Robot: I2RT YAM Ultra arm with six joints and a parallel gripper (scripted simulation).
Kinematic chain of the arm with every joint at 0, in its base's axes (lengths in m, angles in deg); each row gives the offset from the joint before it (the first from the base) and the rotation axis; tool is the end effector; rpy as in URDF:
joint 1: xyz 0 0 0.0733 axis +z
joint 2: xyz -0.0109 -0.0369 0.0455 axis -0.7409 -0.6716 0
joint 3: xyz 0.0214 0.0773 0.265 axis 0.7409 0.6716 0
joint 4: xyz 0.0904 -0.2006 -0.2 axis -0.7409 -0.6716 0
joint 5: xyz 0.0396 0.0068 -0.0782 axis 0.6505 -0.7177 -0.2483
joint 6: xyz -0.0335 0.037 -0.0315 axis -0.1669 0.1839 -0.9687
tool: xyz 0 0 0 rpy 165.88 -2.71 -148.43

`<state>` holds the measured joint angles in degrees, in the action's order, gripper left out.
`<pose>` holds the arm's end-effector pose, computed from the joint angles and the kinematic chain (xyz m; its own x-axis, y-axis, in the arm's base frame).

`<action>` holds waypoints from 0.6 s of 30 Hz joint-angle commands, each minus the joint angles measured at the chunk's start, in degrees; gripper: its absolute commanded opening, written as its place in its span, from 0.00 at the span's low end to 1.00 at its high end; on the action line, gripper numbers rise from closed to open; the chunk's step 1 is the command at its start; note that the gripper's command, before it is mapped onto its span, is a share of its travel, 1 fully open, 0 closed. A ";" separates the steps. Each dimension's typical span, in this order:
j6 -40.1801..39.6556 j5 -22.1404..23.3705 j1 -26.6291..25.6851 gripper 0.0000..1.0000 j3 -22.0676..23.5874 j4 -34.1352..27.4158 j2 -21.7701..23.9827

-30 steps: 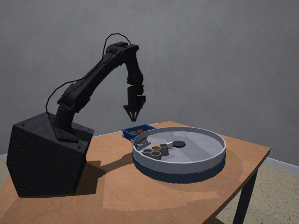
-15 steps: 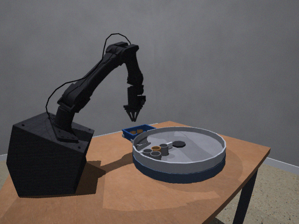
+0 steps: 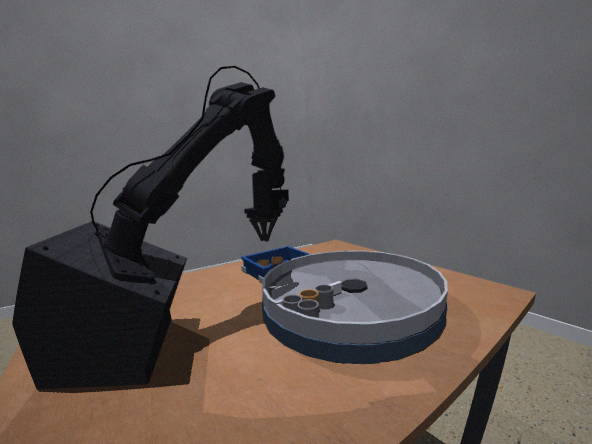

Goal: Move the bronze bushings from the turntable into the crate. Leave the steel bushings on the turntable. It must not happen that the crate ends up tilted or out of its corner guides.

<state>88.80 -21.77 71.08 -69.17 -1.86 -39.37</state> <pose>0.4299 0.1688 0.1741 -0.9287 -0.2281 -0.2923 -0.1314 0.9397 -0.3158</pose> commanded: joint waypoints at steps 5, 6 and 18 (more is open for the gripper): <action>0.53 -0.41 1.23 0.16 -2.05 -0.23 2.16; 0.53 -0.41 1.23 0.16 -2.05 -0.23 2.16; 0.58 -0.43 1.25 0.16 -2.08 -0.59 2.18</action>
<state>88.80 -21.77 71.08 -69.17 -1.86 -39.37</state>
